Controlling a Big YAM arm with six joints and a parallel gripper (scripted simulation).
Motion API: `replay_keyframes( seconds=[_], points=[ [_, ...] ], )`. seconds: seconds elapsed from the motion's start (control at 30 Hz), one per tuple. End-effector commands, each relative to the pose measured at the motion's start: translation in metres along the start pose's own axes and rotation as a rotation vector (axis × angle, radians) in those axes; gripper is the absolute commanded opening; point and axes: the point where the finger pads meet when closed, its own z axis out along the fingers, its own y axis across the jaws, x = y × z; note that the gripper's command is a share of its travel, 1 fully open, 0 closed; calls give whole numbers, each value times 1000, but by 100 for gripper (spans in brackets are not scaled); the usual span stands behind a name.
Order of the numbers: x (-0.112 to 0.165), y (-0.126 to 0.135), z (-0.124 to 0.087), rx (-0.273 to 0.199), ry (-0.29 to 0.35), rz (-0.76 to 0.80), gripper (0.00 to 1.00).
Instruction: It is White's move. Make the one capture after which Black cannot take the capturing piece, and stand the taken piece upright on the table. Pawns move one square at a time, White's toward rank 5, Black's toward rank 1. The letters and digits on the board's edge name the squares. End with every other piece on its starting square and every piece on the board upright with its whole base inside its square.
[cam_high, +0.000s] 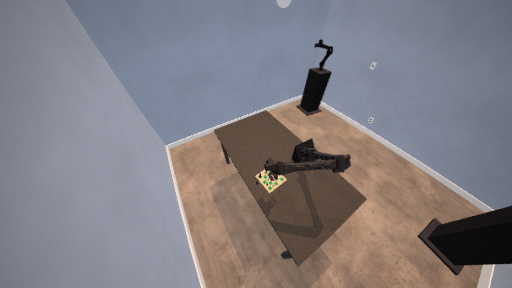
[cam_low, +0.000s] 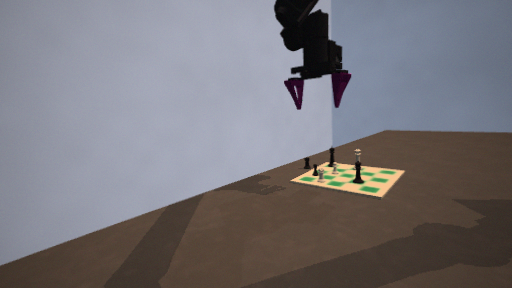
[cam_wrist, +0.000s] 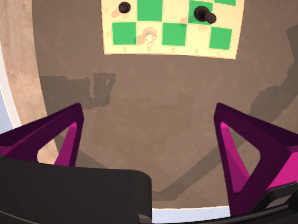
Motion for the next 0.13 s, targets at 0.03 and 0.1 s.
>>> replay_keyframes(
  seconds=[0.03,0.1],
  points=[
    [1,11,-17,-42,-22,-40,100],
    [1,11,-17,-42,-22,-40,100]
  ],
)
